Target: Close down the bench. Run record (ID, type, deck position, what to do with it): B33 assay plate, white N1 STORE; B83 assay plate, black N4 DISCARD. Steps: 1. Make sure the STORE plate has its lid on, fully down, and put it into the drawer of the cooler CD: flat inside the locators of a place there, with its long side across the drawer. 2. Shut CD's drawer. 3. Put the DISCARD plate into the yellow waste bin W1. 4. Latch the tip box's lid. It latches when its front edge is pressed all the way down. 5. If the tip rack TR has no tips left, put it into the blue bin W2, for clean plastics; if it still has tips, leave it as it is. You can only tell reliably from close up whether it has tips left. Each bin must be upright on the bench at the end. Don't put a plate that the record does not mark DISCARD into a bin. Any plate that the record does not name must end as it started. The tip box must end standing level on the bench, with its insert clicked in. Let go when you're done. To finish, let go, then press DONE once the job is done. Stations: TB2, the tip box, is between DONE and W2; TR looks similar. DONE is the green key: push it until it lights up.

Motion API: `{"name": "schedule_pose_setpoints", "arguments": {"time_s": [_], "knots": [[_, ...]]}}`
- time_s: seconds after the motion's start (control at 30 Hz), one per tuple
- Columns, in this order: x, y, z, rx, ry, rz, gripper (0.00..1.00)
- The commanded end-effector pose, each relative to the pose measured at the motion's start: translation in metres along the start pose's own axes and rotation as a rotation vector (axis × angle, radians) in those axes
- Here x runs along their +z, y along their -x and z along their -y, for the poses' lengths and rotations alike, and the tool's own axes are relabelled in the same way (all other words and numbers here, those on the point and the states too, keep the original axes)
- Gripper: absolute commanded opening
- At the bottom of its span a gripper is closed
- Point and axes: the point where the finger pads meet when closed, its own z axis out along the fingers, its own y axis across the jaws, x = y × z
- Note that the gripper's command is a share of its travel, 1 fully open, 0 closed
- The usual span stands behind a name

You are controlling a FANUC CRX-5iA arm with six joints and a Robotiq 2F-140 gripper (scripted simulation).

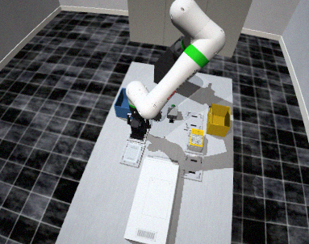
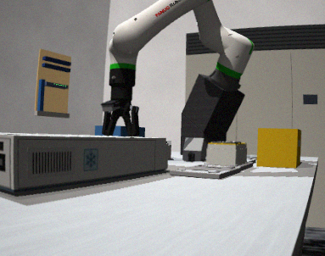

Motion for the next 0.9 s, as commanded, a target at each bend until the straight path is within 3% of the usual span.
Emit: {"name": "schedule_pose_setpoints", "arguments": {"time_s": [0.0,0.87], "knots": [[-0.0012,-0.0009,-0.0005,0.000,0.001,-0.002,0.10],[-0.0066,-0.0009,-0.0005,0.000,0.001,-0.002,0.10]]}}
